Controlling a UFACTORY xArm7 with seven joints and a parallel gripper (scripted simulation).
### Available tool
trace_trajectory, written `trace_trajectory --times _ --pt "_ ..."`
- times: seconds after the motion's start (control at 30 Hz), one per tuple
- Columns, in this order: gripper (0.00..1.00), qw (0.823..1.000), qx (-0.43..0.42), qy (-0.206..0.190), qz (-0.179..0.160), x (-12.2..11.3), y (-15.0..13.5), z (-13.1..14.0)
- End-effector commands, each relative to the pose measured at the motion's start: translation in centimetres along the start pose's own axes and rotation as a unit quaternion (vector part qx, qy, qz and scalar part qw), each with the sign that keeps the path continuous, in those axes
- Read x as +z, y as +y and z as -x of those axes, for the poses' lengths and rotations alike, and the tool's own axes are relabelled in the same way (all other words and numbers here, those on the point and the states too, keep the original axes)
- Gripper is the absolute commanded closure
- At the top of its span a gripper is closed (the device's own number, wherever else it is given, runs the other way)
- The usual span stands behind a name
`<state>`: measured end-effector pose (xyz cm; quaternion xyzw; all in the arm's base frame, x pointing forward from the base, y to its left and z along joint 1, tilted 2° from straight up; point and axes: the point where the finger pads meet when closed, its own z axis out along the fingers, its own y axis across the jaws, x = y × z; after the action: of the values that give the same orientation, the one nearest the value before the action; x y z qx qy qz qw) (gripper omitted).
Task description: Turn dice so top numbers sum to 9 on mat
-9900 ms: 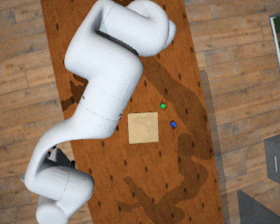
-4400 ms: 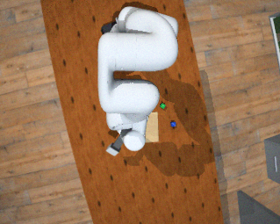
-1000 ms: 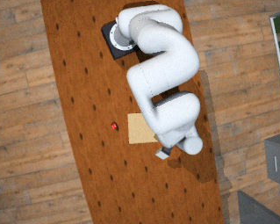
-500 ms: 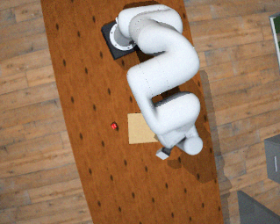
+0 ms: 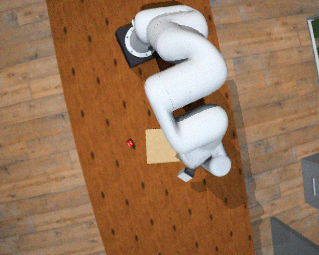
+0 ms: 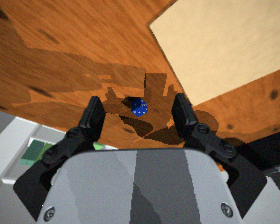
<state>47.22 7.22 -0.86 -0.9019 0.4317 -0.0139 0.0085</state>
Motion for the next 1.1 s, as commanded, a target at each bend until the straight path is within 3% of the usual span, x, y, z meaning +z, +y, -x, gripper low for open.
trace_trajectory --times 0.0,0.3,0.73,1.07 --pt "0.00 1.000 0.000 0.001 -0.002 -0.1 -0.1 -0.1" --pt "0.00 1.000 0.000 0.001 -0.002 -0.8 -0.1 -0.1" --pt "0.00 1.000 0.000 0.001 -0.002 -10.1 -0.1 -0.1" --pt "0.00 1.000 0.000 0.001 -0.002 -11.2 -0.1 -0.1"
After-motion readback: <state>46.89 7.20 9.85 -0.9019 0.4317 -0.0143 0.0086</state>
